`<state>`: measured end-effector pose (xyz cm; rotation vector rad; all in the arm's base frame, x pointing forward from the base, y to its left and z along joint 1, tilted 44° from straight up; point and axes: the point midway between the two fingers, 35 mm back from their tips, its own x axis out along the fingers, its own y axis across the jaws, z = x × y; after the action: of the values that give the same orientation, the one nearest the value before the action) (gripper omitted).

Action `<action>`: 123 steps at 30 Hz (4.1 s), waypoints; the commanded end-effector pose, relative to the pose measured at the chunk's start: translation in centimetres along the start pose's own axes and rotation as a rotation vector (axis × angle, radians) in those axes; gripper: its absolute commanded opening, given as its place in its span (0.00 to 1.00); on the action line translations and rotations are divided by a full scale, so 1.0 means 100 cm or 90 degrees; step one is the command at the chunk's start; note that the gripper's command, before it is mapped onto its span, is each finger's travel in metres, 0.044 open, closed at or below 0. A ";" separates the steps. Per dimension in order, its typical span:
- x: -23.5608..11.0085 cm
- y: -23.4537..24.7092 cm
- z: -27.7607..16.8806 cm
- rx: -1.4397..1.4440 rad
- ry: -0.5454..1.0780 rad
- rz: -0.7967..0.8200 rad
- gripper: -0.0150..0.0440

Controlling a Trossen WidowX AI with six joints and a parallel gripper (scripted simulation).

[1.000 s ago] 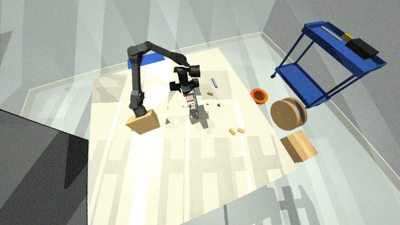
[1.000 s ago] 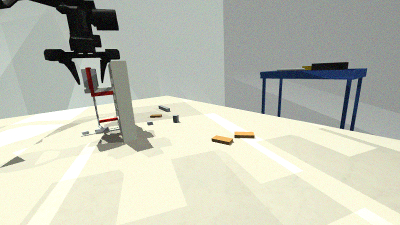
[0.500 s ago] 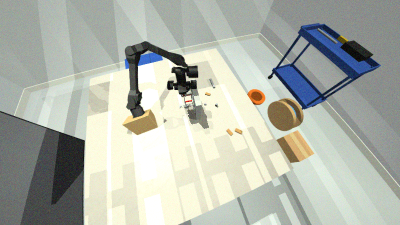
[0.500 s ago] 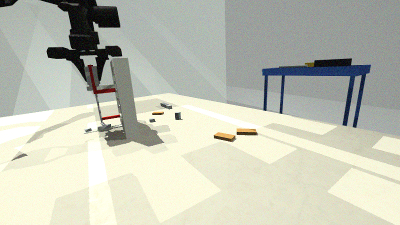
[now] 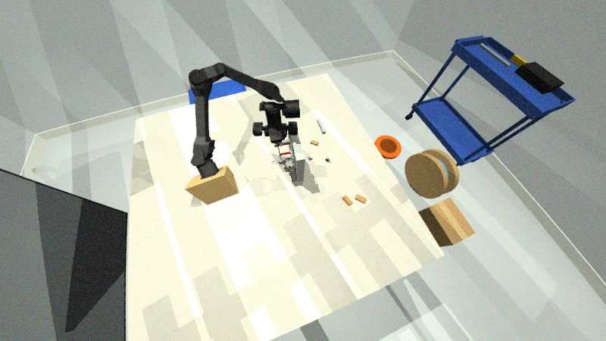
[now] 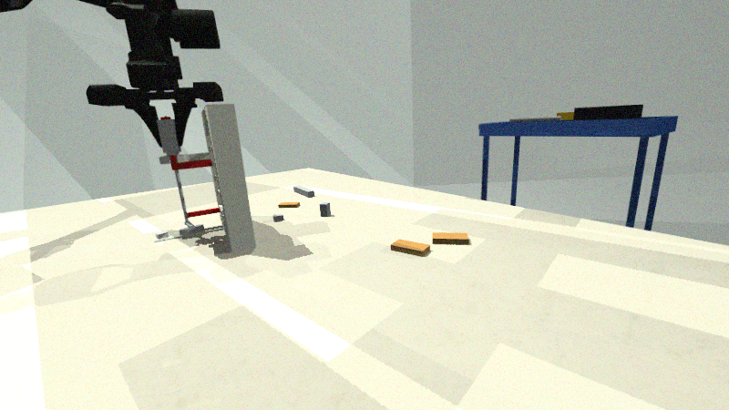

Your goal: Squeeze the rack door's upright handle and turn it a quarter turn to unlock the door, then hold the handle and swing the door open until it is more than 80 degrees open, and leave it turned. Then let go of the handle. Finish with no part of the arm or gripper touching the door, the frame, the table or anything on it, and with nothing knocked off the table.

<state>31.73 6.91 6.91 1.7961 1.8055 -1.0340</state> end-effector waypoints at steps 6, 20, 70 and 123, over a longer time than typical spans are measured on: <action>0.000 -0.005 0.004 -0.095 0.000 0.000 0.29; 0.000 -0.016 0.013 -0.262 0.000 0.000 0.29; 0.000 -0.063 0.094 -0.746 -0.002 -0.003 0.29; -0.001 -0.045 0.196 -1.220 -0.005 -0.006 0.29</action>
<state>22.90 -6.79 -4.60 0.4963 1.5497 0.6897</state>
